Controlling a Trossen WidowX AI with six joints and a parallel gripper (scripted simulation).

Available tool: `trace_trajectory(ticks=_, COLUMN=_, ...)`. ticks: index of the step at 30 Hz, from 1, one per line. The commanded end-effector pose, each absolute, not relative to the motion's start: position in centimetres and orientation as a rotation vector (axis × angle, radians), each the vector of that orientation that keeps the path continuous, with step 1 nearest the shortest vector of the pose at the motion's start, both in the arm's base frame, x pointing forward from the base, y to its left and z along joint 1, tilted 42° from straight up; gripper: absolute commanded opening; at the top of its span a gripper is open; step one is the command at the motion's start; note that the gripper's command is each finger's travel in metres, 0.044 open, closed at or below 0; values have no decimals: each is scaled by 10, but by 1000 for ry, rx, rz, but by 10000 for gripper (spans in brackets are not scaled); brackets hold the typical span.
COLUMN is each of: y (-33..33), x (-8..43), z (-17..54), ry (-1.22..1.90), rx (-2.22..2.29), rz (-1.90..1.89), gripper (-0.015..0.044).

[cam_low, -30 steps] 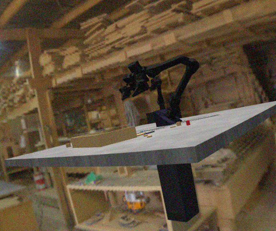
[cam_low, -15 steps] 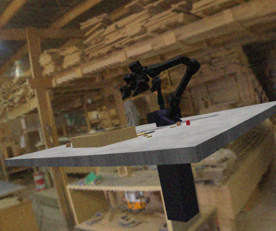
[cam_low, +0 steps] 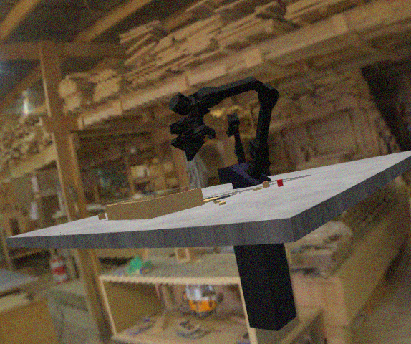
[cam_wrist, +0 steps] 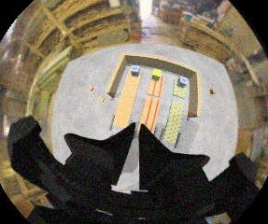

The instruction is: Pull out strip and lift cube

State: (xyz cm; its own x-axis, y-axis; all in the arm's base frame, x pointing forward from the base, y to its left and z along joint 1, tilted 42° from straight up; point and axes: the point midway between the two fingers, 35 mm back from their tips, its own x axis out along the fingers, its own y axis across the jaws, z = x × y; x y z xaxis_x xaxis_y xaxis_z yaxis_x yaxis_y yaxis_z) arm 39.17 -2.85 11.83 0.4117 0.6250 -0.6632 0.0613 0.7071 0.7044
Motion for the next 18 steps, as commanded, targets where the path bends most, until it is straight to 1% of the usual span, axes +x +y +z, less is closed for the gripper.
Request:
trace_trajectory(ticks=1, y=9, x=404, z=113, ry=1309, rx=691, rz=440, gripper=0)
trace_trajectory(ticks=8, y=61, x=406, z=110, ry=1588, rx=653, rz=479, gripper=0)
trace_trajectory(ticks=18, y=66, x=407, z=110, ry=1595, rx=652, rz=480, gripper=0)
